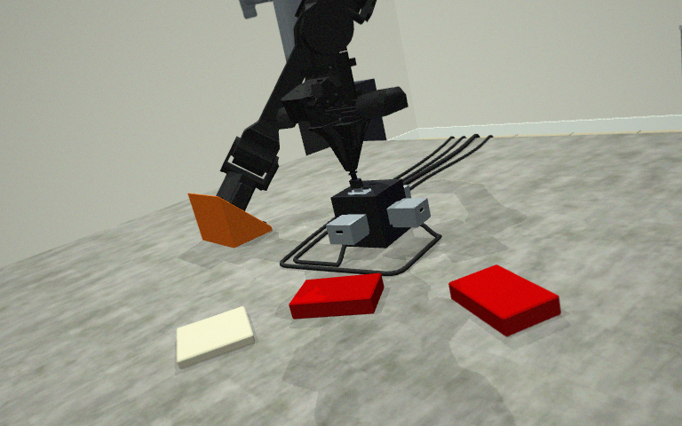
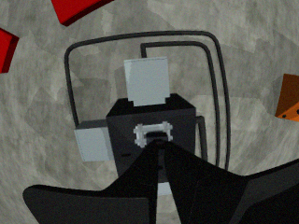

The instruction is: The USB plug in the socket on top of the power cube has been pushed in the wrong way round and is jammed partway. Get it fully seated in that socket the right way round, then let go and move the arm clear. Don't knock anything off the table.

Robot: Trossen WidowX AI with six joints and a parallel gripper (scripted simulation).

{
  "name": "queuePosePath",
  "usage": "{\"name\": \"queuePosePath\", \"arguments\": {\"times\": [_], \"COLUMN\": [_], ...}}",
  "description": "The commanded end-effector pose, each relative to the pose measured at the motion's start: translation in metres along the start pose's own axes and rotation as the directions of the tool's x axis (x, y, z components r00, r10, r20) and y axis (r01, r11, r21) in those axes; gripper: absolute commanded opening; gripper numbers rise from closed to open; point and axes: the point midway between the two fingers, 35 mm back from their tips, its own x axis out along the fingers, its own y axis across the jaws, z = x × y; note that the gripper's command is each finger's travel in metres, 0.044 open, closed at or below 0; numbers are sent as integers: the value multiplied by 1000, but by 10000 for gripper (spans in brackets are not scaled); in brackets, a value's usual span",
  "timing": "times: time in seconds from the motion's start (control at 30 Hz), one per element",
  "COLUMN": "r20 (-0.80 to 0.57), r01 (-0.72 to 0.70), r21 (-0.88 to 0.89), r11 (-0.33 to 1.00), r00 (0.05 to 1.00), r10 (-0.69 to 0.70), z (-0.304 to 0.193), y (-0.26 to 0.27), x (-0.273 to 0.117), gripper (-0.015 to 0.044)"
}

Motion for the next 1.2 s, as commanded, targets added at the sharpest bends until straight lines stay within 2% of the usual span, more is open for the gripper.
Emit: {"name": "queuePosePath", "arguments": {"times": [0.0, 1.17], "r20": [2, 3], "r01": [1, 2], "r21": [-5, -5], "r11": [1000, 1000], "r00": [1000, 1000], "r10": [-1, -2], "z": [0, 0], "y": [0, 0], "x": [-3, -26], "gripper": [0, 0]}}
